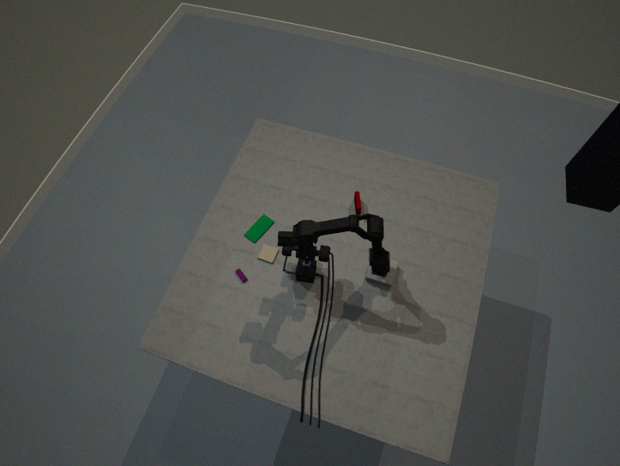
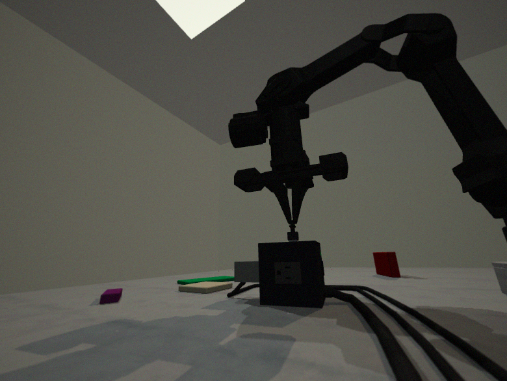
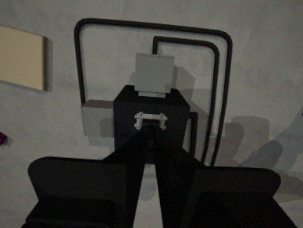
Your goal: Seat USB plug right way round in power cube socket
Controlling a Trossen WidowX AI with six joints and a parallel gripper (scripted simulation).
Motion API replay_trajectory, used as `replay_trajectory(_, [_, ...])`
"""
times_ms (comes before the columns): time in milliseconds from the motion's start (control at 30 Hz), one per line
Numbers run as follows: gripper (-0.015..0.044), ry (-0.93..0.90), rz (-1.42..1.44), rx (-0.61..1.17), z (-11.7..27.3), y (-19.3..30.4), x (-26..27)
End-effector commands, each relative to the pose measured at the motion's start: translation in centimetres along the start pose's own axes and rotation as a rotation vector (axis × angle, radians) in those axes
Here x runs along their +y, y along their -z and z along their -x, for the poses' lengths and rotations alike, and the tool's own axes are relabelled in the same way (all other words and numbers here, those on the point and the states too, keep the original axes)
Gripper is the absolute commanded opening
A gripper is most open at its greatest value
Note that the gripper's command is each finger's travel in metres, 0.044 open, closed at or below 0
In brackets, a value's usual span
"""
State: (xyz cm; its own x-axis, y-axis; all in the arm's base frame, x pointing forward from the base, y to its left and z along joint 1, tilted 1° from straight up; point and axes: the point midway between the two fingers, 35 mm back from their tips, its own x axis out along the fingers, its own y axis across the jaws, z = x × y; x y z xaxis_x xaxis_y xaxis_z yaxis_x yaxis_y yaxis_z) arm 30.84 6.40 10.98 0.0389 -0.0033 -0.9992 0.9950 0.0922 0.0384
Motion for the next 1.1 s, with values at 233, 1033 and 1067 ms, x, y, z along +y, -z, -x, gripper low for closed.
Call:
replay_trajectory(233, [0.0, 0.0, 0.0, 0.0, 0.4, 0.0, 0.0])
replay_trajectory(1033, [0.0, 0.0, 0.0, 0.0, 2.0, 0.0, 0.0])
replay_trajectory(1067, [0.0, 0.0, 0.0, 0.0, 2.1, 0.0, 0.0])
